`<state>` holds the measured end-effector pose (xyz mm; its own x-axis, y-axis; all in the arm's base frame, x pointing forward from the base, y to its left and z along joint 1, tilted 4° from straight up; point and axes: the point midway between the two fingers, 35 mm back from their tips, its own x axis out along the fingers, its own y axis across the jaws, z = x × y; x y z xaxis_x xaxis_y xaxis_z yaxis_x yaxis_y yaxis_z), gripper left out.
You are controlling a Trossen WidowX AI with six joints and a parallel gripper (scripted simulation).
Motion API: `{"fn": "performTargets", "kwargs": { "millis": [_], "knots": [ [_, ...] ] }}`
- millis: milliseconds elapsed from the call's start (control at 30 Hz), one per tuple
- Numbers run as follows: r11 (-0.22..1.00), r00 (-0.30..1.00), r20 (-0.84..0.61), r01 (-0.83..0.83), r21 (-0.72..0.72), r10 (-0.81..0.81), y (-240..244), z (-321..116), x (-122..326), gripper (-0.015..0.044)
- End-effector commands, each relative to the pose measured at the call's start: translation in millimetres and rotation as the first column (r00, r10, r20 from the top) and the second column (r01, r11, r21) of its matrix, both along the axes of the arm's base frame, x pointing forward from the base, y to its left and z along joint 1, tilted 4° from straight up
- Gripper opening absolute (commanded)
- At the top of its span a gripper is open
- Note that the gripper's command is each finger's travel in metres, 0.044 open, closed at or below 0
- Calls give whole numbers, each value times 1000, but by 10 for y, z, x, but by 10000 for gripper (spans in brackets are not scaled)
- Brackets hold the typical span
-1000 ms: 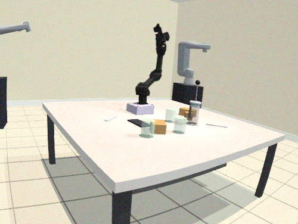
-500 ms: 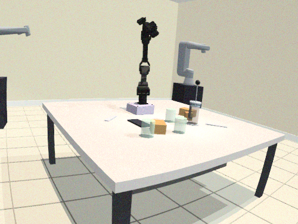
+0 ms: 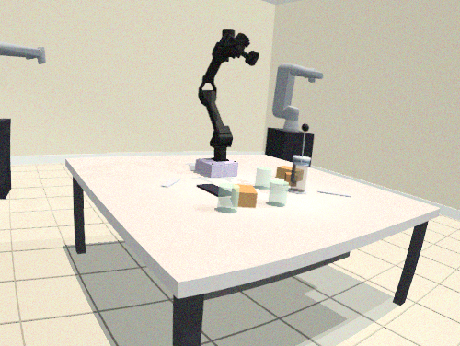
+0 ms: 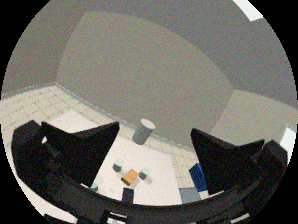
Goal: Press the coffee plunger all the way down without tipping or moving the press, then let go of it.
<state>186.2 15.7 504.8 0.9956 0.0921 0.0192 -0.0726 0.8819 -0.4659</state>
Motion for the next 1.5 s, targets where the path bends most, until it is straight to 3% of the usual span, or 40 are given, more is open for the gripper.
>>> {"fn": "performTargets", "kwargs": {
  "millis": [0, 300, 500, 667, 867, 1467],
  "knots": [
    [992, 987, -125, -86, 93, 97, 276, -358, 432, 440],
    [953, 880, -395, -176, 248, 265, 1173, -1333, 1066, 440],
    [935, 776, -537, -194, 297, 332, 1740, -1994, 1032, 440],
    [935, 766, -549, -191, 299, 333, 1779, -2140, 1039, 440],
    [937, 770, -549, -182, 299, 325, 1732, -2612, 1086, 440],
    [936, 770, -548, -186, 299, 328, 1797, -2703, 1188, 440]
  ]
}}
